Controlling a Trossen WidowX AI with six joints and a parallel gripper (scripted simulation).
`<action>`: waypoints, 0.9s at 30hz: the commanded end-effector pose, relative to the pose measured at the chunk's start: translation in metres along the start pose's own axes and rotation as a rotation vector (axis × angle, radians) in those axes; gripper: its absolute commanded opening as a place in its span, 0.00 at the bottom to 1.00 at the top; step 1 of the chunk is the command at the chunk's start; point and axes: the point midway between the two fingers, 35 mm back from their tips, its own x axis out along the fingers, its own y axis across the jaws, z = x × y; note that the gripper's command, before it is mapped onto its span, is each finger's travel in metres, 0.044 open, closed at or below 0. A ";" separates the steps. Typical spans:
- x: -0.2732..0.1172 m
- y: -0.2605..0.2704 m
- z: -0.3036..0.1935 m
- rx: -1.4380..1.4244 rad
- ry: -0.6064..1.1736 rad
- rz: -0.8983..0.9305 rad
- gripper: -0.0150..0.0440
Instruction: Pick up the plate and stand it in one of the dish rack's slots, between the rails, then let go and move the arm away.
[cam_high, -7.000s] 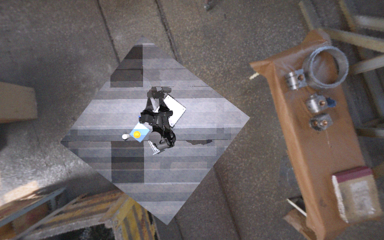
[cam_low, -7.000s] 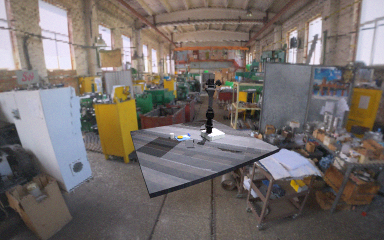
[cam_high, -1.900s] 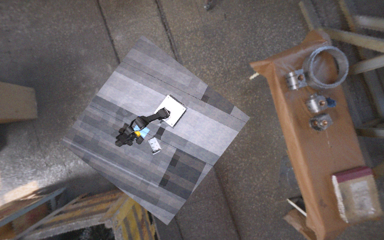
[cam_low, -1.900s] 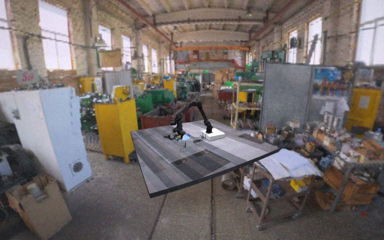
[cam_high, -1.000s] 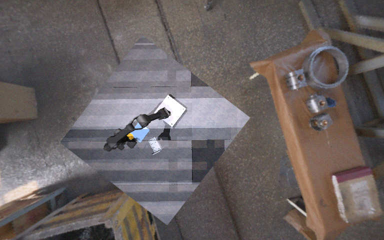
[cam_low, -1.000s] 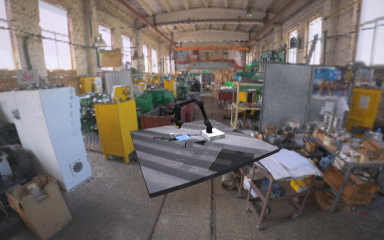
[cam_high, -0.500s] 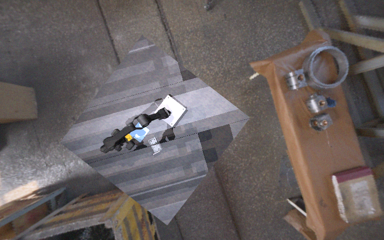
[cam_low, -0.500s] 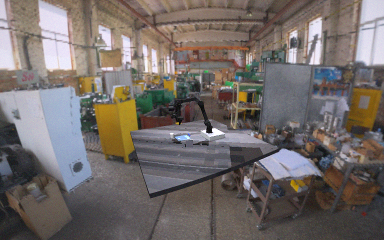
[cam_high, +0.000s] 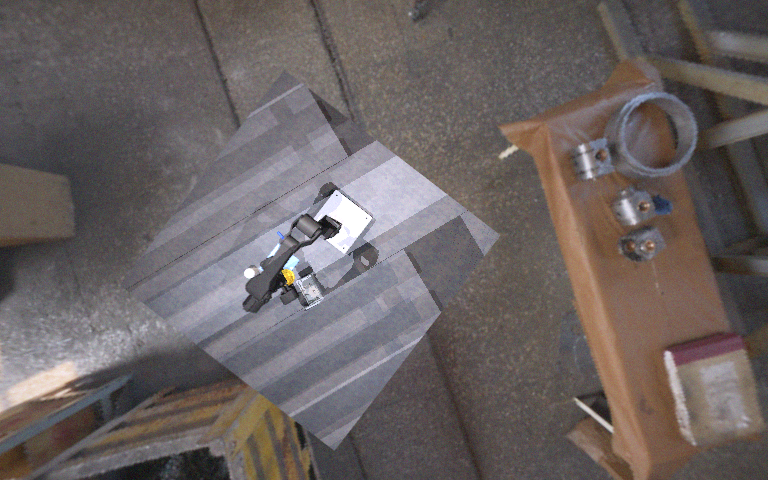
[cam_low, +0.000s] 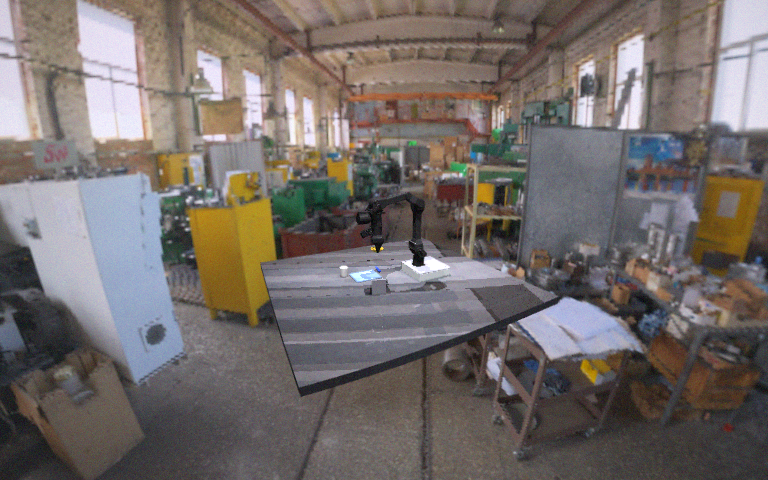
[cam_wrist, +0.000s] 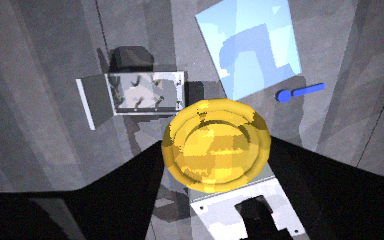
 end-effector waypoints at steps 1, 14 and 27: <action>0.000 0.003 -0.009 0.046 -0.009 0.007 0.25; 0.038 0.022 0.009 -0.126 0.011 0.214 0.25; 0.078 0.040 0.027 -0.365 -0.061 0.500 0.25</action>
